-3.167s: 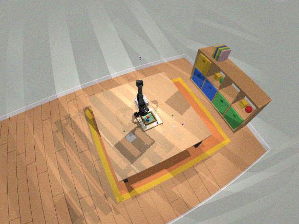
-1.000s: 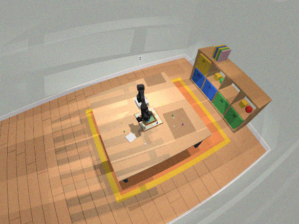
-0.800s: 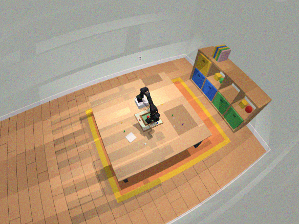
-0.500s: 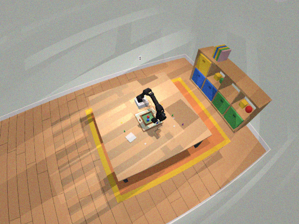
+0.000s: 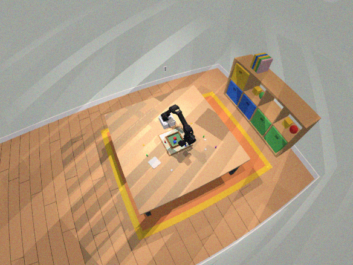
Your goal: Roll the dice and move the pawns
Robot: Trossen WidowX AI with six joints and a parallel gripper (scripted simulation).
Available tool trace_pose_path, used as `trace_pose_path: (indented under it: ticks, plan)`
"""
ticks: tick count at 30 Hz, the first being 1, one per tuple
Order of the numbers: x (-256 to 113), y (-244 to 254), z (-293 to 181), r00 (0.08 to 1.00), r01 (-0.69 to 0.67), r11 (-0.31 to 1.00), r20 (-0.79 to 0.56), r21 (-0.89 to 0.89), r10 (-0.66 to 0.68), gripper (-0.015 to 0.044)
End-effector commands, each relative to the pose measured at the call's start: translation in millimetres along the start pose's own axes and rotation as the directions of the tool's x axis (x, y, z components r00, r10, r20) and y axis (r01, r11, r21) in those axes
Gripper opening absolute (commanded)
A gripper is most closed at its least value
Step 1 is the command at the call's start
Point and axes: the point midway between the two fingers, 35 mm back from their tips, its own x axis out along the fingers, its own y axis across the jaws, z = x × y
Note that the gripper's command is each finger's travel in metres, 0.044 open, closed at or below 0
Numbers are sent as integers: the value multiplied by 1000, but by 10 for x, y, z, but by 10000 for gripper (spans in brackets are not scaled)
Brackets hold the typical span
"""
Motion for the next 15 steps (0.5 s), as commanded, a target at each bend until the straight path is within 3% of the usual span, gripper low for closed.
trace_pose_path:
  ticks: [1, 15]
  plan:
    - [88, 1, -15, 1000, 0, 1000, -7, 4, 0, 200]
    - [318, 2, -22, 1000, 0, 1000, -7, 4, 0, 200]
